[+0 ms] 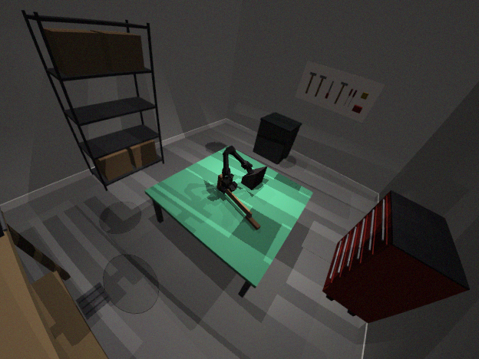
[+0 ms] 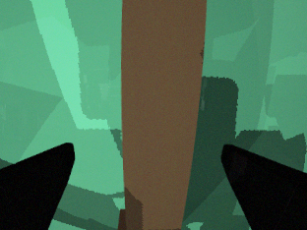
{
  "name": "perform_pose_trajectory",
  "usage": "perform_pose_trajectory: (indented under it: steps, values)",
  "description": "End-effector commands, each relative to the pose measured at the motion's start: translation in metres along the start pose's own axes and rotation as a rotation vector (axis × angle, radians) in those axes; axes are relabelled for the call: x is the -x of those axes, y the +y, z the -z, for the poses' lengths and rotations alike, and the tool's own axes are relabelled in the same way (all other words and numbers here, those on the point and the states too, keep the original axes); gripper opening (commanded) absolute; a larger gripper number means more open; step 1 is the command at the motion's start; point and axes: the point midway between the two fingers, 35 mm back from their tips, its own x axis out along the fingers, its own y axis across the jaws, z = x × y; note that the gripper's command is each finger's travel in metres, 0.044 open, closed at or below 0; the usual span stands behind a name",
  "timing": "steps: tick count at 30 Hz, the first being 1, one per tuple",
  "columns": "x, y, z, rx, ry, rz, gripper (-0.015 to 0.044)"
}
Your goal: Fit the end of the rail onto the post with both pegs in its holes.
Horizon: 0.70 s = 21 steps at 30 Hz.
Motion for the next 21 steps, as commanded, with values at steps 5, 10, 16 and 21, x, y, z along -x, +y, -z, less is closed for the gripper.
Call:
perform_pose_trajectory:
  steps: [5, 10, 16, 21]
  values:
    - [0.023, -0.001, -0.024, 0.001, -0.003, 0.001, 0.0440]
    - [0.030, 0.000, -0.030, 0.001, -0.003, 0.002, 0.0440]
    - [0.030, 0.000, -0.030, 0.001, -0.003, 0.002, 0.0440]
    - [0.030, 0.000, -0.030, 0.001, -0.003, 0.002, 0.0440]
